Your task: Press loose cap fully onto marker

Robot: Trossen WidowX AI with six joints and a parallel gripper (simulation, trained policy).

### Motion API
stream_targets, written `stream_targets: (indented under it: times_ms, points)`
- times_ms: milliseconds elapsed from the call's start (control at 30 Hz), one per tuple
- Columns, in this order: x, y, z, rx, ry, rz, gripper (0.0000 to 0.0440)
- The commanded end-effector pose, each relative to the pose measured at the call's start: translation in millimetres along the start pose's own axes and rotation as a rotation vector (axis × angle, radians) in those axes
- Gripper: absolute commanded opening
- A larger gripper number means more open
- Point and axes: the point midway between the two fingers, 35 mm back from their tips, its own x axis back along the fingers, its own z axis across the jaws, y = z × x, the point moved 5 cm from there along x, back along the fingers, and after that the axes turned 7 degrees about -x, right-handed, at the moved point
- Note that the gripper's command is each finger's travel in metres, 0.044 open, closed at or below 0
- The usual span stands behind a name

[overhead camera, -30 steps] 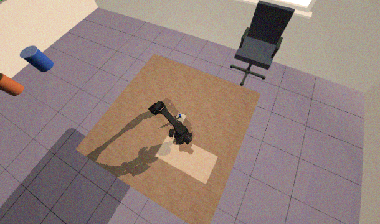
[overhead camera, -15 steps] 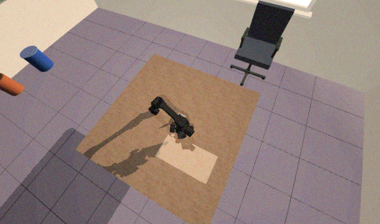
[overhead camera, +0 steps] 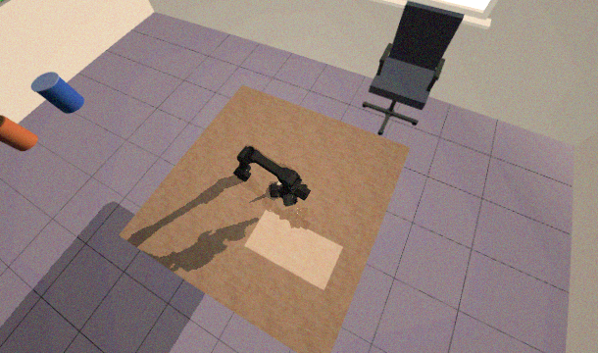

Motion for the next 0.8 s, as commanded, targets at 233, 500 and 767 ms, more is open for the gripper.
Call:
stream_targets:
  times_ms: [233,500,767]
  points:
    - [10,-48,-4,0.066,-0.027,0.016,0.002]
    - [15,-76,-8,0.116,-0.018,0.007,0.0001]
    - [16,-89,-19,0.15,-0.026,0.004,0.0]
